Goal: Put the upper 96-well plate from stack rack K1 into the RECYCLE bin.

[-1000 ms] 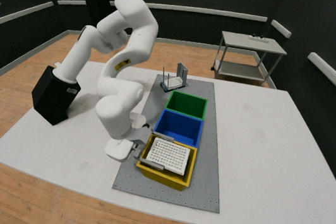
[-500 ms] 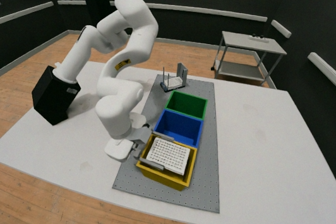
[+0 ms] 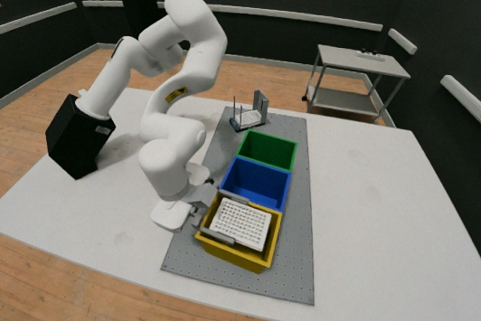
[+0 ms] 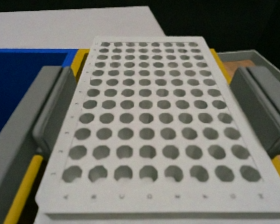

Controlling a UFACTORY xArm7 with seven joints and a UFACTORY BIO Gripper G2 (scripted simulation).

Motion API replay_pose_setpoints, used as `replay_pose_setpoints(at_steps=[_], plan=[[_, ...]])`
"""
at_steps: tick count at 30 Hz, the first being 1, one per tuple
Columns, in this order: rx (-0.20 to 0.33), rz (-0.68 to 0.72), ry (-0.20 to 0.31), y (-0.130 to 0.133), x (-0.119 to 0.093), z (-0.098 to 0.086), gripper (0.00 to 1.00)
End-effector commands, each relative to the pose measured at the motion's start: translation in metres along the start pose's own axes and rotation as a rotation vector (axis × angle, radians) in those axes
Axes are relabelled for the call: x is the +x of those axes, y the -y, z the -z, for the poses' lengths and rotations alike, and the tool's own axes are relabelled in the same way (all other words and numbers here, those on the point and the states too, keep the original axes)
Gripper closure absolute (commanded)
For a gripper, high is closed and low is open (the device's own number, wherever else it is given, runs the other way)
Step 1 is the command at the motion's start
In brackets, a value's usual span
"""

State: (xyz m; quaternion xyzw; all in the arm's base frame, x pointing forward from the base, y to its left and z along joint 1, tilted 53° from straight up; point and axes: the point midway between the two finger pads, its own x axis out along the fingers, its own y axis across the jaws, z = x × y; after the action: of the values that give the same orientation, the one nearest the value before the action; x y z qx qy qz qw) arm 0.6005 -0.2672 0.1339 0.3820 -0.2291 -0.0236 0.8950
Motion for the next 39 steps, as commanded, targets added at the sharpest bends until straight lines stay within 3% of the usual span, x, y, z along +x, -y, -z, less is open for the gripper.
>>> replay_pose_setpoints(at_steps=[1,14,35,36,39], plan=[[-0.003,0.0,0.003,0.001,0.001,0.005,1.0],[-0.003,0.0,0.003,0.001,0.001,0.023,1.0],[-0.003,0.0,0.003,0.001,0.001,0.023,1.0],[-0.003,0.0,0.003,0.001,0.001,0.023,0.82],[-0.003,0.0,0.003,0.001,0.001,0.023,0.82]])
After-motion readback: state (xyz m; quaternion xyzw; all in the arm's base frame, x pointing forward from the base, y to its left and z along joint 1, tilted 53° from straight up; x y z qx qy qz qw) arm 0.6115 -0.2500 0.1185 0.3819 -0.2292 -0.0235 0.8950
